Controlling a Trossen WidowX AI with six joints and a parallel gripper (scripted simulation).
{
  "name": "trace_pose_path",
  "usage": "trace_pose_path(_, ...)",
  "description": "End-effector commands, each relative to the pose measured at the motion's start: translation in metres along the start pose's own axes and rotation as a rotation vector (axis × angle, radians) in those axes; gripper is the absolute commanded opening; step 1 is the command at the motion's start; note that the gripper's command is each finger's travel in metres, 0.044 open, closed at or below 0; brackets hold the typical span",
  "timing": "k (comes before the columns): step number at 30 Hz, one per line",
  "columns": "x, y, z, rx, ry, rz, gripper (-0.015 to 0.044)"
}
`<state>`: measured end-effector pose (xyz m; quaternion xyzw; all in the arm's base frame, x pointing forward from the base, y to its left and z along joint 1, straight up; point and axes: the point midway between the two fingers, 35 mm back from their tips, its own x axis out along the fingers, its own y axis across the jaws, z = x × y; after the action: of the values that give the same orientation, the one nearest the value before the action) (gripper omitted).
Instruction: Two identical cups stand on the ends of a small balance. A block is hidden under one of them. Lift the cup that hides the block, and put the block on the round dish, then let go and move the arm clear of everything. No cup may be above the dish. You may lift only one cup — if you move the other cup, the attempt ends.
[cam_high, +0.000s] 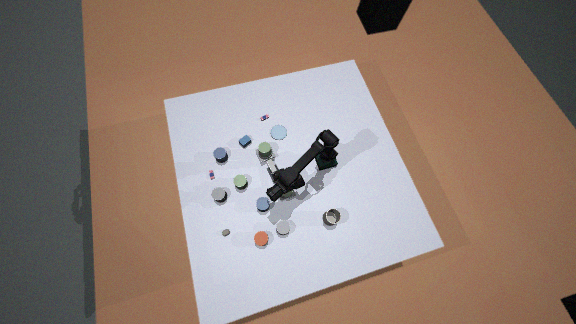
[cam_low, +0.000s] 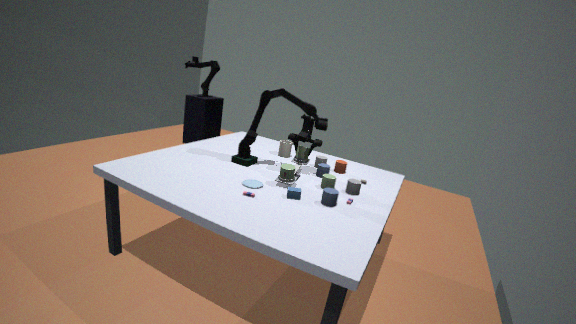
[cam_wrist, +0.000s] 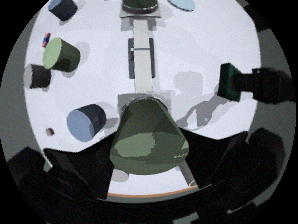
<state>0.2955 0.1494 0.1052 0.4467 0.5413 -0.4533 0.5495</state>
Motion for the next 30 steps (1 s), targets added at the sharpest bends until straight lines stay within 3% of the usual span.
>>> trace_pose_path(1,-0.010,0.003,-0.005,-0.001,0.020,0.021,0.0000)
trace_pose_path(30,-0.048,0.000,-0.004,-0.001,0.020,0.021,0.0000)
